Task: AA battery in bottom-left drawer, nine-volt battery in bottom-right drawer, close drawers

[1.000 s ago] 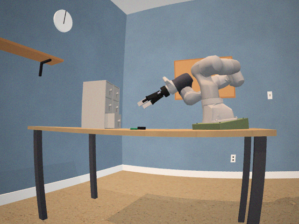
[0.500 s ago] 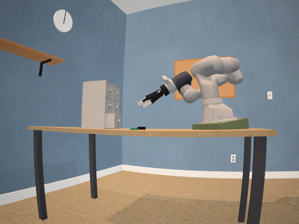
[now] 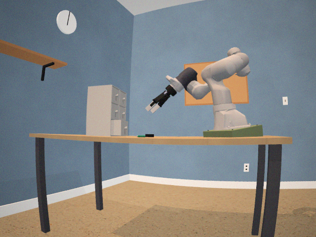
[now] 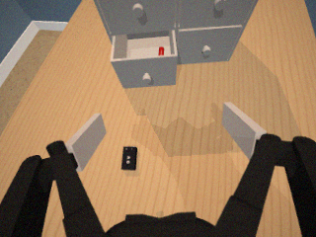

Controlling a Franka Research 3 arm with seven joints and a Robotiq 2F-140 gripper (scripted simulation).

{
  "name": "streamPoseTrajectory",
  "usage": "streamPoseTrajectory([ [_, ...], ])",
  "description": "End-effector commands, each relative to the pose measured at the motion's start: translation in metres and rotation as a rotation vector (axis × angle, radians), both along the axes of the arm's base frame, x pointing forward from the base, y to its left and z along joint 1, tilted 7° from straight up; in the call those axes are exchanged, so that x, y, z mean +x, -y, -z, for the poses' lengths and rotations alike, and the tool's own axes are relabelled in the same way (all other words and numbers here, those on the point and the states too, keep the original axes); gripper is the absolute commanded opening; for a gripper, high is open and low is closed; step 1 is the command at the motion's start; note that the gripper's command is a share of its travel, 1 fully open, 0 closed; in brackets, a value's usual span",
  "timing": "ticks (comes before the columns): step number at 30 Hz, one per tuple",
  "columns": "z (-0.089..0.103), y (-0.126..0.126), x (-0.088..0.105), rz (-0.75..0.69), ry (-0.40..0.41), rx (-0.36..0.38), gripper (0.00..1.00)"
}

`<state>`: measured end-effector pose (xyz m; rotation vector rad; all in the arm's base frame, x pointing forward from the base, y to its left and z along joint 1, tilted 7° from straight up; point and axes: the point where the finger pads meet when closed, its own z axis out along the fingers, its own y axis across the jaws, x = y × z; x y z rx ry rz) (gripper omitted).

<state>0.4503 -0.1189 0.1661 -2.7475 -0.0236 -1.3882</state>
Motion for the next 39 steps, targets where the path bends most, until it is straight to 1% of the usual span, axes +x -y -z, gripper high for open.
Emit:
streamPoseTrajectory([
  [1, -0.003, -0.002, 0.000, -0.002, -0.058, 0.020, 1.00],
  [6, -0.006, -0.002, 0.000, -0.006, -0.134, 0.016, 1.00],
  [8, -0.006, -0.002, 0.000, -0.006, -0.134, 0.016, 1.00],
  [14, -0.009, -0.002, 0.000, -0.012, -0.229, 0.012, 1.00],
  [18, -0.013, -0.001, -0.001, -0.018, -0.335, 0.008, 1.00],
  [23, -0.019, -0.001, -0.001, -0.028, -0.492, 0.001, 1.00],
  [25, -0.019, -0.001, -0.001, -0.028, -0.492, 0.001, 1.00],
  [29, -0.024, -0.001, -0.002, -0.035, -0.616, -0.004, 1.00],
  [32, -0.027, 0.000, -0.002, -0.040, -0.687, -0.007, 1.00],
  [35, -0.029, 0.000, -0.002, -0.043, -0.742, -0.010, 1.00],
  [39, -0.031, 0.000, -0.002, -0.046, -0.791, -0.012, 1.00],
])
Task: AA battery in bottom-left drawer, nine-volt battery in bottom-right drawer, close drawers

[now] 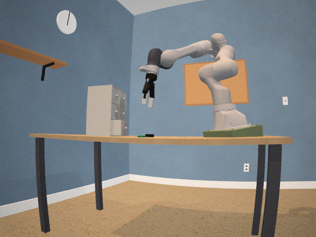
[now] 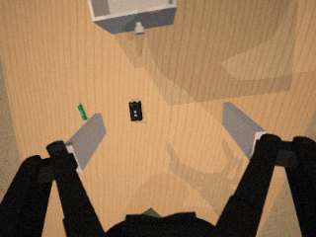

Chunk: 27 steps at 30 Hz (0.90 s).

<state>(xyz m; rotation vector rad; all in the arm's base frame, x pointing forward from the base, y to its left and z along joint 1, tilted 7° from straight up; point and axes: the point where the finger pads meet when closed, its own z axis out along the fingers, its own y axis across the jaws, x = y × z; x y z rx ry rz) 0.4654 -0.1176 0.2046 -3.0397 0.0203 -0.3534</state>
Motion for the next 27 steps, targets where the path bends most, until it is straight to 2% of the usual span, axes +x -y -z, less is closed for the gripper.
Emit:
streamPoseTrajectory([
  [1, 0.0076, 0.0012, -0.0175, -0.051, -0.095, -0.013, 1.00],
  [10, 0.0064, 0.0012, -0.0176, -0.053, -0.123, -0.013, 1.00],
  [27, 0.0064, 0.0012, -0.0176, -0.054, -0.124, -0.013, 1.00],
])
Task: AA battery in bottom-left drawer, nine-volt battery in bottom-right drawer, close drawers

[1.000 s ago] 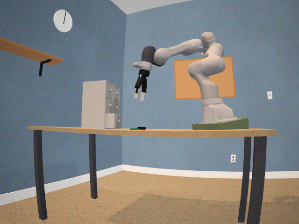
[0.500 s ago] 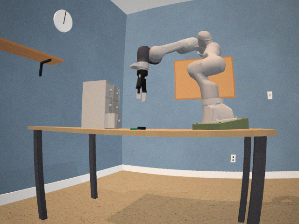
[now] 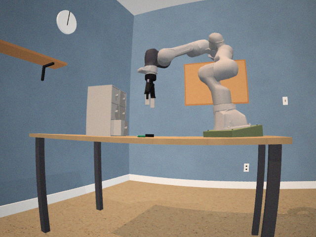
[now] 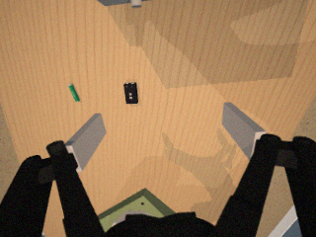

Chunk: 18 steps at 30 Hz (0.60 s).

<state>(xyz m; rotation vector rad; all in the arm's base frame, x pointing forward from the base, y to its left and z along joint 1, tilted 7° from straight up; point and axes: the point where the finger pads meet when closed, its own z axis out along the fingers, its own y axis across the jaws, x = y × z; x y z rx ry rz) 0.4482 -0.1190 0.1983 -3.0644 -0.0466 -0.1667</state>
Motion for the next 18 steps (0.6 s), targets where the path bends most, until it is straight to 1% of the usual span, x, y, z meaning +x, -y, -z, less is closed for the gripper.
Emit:
streamPoseTrajectory([
  [1, 0.0001, -0.0002, -0.0004, -0.006, -0.003, 0.001, 1.00],
  [13, -0.0005, 0.0001, -0.0005, 0.008, -0.001, 0.001, 1.00],
  [16, -0.0035, 0.0002, -0.0024, 0.068, -0.003, 0.009, 1.00],
  [18, -0.0074, 0.0002, -0.0051, 0.149, -0.005, 0.020, 1.00],
])
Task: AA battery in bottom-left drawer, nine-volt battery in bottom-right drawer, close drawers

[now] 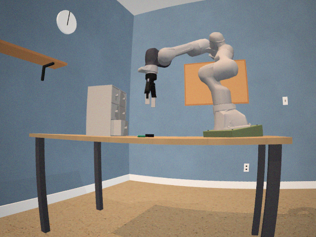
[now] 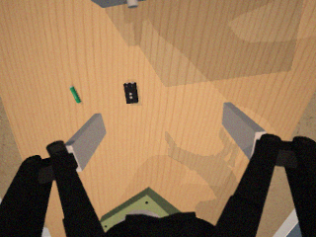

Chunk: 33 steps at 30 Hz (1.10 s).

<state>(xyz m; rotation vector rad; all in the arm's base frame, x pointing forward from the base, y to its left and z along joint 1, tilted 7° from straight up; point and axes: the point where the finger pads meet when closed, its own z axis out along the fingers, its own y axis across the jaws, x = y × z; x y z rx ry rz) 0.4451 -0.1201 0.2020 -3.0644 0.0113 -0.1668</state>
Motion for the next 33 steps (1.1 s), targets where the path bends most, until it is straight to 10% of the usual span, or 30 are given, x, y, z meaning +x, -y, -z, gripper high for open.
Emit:
streamPoseTrajectory([
  [1, -0.006, -0.001, -0.004, 0.165, -0.006, 0.025, 1.00],
  [33, -0.043, -0.005, -0.041, 1.271, -0.074, 0.174, 1.00],
])
